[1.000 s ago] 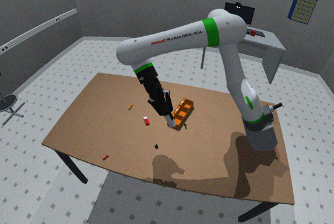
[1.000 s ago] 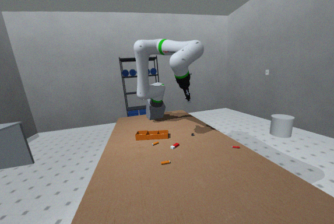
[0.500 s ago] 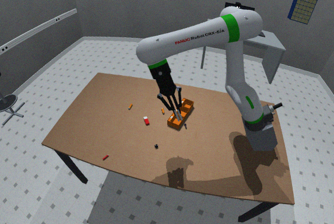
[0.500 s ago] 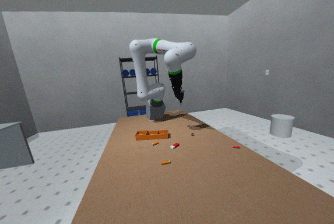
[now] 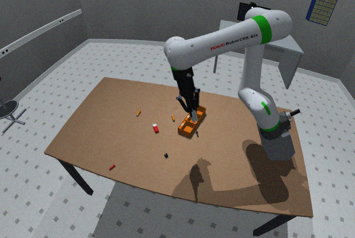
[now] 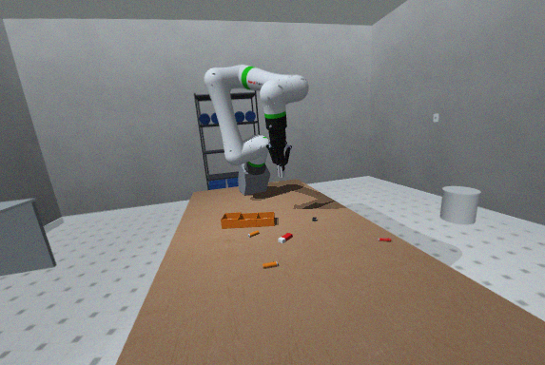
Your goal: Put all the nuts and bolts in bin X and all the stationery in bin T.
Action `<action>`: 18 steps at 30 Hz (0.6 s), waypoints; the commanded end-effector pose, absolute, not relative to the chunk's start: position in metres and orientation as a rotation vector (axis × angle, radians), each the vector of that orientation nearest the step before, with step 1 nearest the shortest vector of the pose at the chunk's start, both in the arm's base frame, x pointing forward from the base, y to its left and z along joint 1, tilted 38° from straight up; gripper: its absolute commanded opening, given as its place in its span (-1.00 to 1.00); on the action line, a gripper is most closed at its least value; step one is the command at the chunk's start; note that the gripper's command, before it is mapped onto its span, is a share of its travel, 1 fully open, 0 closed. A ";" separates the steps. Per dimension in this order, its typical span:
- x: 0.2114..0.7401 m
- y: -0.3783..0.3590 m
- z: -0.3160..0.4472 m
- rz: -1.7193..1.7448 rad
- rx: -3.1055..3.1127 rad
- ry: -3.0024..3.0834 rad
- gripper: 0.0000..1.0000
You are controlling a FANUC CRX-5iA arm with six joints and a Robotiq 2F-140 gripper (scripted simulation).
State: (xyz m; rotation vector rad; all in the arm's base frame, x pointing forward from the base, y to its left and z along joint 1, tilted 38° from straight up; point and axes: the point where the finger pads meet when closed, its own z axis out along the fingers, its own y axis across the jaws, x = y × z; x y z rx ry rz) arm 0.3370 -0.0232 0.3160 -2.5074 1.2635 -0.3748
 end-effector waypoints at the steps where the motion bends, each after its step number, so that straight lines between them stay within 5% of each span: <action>1: 0.336 -0.038 0.310 -0.502 -2.592 1.099 -0.70; 18: 0.344 -0.088 0.293 -0.923 -2.879 0.429 -0.70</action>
